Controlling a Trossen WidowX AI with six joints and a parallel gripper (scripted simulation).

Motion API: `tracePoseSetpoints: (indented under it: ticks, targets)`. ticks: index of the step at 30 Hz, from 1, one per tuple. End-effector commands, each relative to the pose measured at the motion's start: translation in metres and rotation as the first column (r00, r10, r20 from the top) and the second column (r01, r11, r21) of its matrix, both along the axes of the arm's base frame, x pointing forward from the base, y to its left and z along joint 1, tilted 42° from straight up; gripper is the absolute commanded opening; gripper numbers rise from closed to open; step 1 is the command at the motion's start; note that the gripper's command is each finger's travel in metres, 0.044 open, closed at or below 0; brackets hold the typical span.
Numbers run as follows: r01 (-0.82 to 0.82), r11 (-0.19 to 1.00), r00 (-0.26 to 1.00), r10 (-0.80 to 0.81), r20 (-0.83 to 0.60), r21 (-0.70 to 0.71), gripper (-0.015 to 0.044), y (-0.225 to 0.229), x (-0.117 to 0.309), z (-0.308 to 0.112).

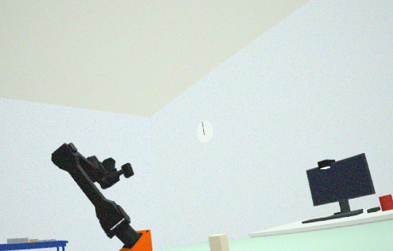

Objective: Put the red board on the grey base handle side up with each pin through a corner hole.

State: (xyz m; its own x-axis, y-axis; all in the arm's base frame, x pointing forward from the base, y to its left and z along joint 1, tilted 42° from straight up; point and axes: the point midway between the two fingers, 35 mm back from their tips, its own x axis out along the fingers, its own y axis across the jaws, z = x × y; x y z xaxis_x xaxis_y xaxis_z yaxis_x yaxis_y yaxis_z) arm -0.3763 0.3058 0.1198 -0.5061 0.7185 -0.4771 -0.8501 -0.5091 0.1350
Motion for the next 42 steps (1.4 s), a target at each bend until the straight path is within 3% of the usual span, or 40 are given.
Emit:
tracePoseSetpoints:
  ticks: [1, 12, 21, 30, 42]
  targets:
    - [0.008, 1.000, 1.000, -0.008, 0.000, -0.001, 0.0426, 0.002, 0.002, 0.000]
    - [0.378, 0.921, 0.919, -0.359, 0.163, -0.100, 0.0440, 0.093, 0.129, -0.037]
    - [0.641, 0.749, 0.746, -0.555, 0.367, -0.170, 0.0440, 0.122, 0.254, -0.069]
    - [0.863, 0.440, 0.498, -0.659, 0.564, -0.247, 0.0440, 0.114, 0.399, -0.103]
    - [0.948, -0.095, 0.173, -0.651, 0.739, -0.305, 0.0440, 0.034, 0.561, -0.125]
